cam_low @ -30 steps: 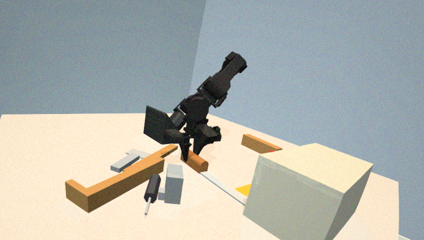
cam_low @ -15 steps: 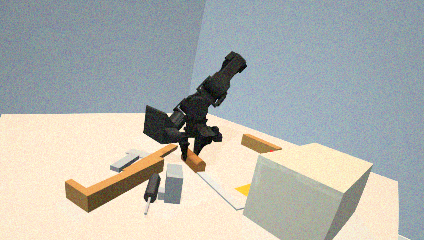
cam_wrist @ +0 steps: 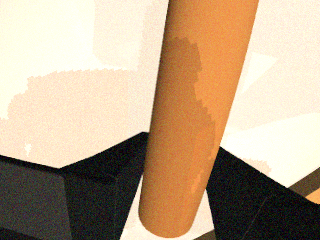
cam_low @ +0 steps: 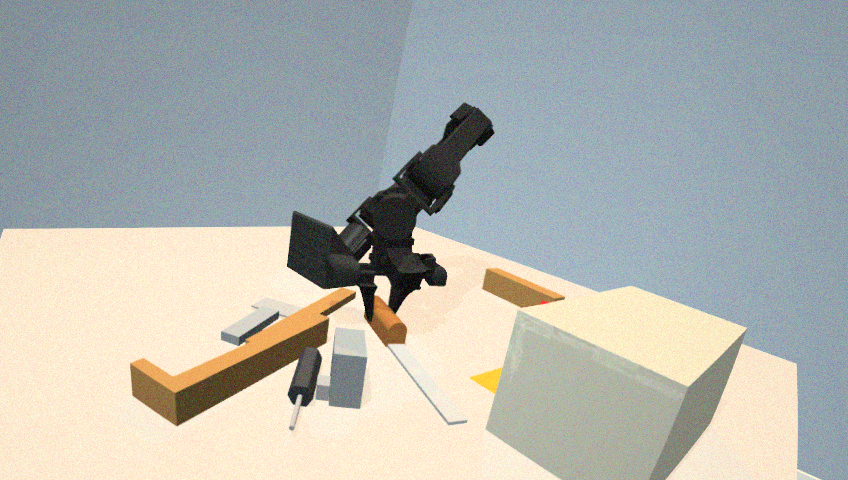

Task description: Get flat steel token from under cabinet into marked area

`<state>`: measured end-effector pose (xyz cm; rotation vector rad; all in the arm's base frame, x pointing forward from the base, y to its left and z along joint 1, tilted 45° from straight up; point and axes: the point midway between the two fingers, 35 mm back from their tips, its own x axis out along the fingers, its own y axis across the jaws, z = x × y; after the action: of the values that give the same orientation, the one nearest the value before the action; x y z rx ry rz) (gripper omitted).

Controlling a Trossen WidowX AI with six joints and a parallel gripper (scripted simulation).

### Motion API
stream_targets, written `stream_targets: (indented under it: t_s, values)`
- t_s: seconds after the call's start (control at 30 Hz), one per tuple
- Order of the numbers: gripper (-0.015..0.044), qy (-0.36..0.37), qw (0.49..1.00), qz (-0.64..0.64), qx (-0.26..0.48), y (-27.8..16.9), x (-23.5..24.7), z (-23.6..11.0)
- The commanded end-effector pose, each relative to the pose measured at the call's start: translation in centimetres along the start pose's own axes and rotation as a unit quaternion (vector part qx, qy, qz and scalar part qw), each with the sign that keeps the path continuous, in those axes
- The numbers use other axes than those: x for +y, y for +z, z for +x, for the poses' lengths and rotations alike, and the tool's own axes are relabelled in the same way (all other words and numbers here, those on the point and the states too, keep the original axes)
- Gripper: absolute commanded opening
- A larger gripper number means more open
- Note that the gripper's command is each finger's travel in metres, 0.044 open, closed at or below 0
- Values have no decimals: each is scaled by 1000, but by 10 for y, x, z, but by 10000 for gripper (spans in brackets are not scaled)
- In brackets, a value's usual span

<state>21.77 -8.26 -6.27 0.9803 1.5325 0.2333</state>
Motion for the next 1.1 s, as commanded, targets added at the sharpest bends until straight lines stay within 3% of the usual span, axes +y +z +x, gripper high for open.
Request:
stream_targets:
  t_s: [0.0,1.07]
  values:
    - [0,-1,1000,14,-1,1,0,-1]
    - [0,0,991,131,-1,2,4,-1]
